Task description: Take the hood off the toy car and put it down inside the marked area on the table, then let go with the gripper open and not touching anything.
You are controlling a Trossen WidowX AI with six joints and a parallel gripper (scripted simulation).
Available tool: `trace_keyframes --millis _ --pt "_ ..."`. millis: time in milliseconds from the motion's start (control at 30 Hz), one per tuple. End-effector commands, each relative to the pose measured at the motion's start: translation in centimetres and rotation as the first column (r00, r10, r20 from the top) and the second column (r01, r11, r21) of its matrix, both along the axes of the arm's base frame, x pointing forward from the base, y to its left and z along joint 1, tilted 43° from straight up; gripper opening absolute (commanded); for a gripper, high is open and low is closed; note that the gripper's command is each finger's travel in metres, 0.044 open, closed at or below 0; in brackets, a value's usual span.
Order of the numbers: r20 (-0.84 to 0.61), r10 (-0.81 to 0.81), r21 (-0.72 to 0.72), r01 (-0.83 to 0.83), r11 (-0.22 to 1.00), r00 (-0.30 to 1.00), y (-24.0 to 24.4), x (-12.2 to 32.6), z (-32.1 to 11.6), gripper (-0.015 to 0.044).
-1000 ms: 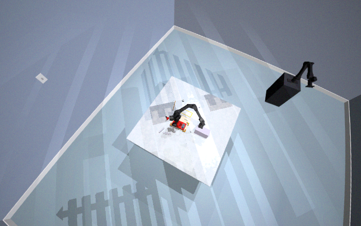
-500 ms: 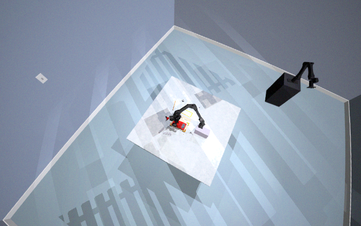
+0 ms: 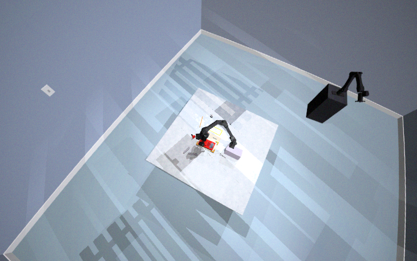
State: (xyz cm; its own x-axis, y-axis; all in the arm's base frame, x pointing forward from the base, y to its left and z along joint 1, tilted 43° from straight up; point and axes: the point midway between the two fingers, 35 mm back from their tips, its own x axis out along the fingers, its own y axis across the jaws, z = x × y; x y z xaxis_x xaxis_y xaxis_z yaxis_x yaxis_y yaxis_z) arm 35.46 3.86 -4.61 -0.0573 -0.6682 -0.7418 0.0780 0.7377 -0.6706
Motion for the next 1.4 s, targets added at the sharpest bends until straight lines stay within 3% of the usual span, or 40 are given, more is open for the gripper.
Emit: trace_keyframes --millis 0,267,300,1367 --pt "0.001 -0.001 0.001 0.001 1.0 1.0 0.1 0.0 0.0 0.0216" --pt "0.0 -0.001 0.001 0.001 1.0 1.0 0.4 0.1 0.4 0.0006" --pt "0.0 -0.001 0.001 0.001 1.0 1.0 0.4 0.1 0.4 0.0" --pt "0.0 0.0 0.001 0.0 1.0 1.0 1.8 0.2 2.0 0.0"
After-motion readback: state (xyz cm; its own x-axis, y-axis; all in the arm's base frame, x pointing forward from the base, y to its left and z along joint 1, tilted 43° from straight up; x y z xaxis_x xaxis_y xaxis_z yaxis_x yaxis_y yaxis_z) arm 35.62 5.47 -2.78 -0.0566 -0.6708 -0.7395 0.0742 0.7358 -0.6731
